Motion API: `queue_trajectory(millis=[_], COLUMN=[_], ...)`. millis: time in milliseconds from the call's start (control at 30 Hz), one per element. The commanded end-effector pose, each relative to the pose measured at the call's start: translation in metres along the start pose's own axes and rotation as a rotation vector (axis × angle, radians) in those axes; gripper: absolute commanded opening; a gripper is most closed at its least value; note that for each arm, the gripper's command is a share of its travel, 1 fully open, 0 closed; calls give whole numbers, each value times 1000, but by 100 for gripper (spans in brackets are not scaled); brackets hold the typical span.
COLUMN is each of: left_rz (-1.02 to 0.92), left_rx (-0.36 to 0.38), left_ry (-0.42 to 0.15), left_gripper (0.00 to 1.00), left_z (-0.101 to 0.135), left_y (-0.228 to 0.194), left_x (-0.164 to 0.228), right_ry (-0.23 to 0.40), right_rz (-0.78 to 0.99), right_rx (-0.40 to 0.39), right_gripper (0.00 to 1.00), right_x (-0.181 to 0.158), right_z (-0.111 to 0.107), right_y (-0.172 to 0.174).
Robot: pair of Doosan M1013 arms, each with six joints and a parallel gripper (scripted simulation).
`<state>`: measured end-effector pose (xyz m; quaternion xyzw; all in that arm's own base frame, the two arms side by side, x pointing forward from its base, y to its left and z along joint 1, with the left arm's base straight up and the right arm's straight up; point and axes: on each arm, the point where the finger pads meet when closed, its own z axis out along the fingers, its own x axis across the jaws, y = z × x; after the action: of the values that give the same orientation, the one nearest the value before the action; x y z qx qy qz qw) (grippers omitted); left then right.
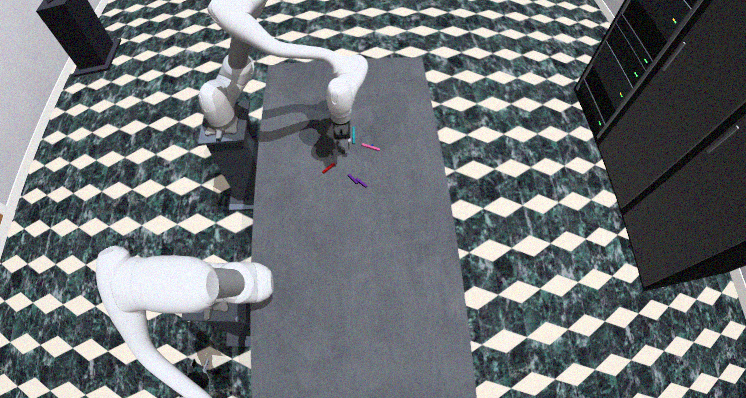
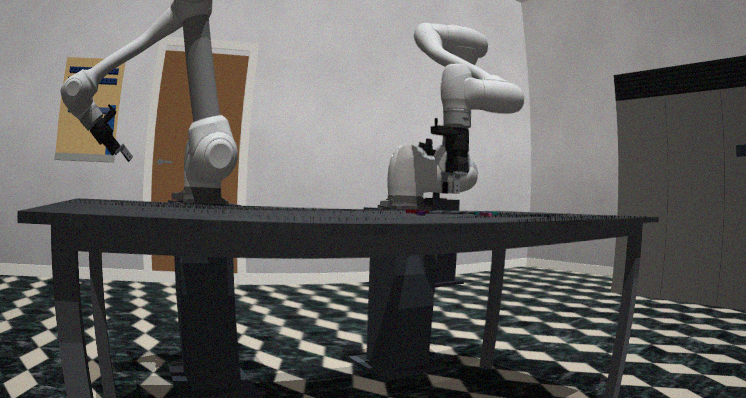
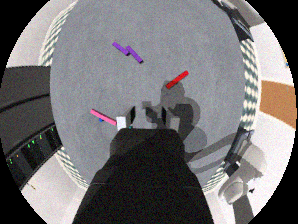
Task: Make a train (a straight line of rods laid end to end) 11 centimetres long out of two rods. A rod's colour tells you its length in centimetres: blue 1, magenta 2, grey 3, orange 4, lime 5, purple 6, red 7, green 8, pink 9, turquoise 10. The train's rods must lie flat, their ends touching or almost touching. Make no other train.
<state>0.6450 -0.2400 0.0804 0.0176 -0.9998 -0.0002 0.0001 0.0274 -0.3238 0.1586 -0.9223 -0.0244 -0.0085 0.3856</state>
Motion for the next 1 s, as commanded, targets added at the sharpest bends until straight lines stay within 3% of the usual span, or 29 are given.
queue_trajectory(millis=[0,467,967], left_rz=[0,-16,-559], left_rx=[2,3,-3], left_ry=[-1,-1,-1], left_gripper=[100,100,100], left_z=[0,0,-4], left_y=[-2,-1,16], left_x=[2,0,-60], right_ry=[11,11,11], right_rz=[6,6,6], right_rx=[-7,-7,-7], right_gripper=[100,100,100], right_x=[2,2,2], right_z=[0,0,0], right_y=[0,0,0])
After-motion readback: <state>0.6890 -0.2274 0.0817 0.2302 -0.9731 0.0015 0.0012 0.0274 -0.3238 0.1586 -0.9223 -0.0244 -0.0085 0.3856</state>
